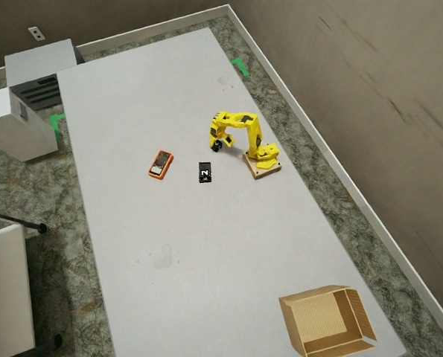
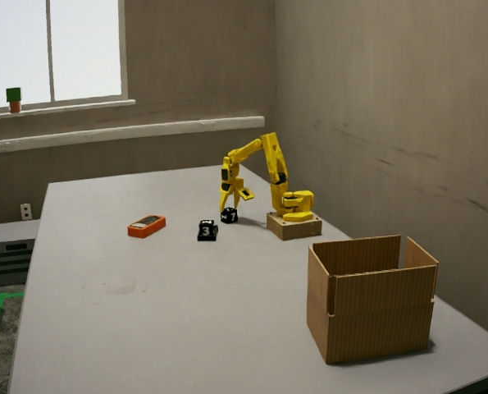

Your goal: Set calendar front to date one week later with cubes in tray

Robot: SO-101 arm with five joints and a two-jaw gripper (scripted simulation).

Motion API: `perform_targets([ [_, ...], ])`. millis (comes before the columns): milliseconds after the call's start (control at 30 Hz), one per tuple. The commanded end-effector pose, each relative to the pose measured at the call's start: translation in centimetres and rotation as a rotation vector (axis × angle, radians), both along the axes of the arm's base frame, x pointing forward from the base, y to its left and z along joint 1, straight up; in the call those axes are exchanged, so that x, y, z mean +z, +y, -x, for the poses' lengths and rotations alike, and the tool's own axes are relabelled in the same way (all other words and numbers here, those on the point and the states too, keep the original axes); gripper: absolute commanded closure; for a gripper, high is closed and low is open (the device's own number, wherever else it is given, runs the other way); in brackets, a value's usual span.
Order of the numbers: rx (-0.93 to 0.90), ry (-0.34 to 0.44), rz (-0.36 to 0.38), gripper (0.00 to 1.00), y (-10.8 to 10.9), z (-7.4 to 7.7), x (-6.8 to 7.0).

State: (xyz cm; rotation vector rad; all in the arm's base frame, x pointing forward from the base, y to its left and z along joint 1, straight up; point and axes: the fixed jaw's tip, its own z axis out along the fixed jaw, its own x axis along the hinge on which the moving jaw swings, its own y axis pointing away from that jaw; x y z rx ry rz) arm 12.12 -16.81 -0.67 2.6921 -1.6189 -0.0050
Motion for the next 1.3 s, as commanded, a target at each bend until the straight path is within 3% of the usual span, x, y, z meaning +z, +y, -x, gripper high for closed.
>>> perform_targets([
  [0, -0.003, 0.003, -0.007, 0.65, 0.0, 0.2, -0.8],
  [467, -0.003, 0.003, -0.007, 0.65, 0.1, 0.3, -1.8],
  [1267, -0.003, 0.003, -0.006, 0.67, 0.2, 0.2, -1.9],
])
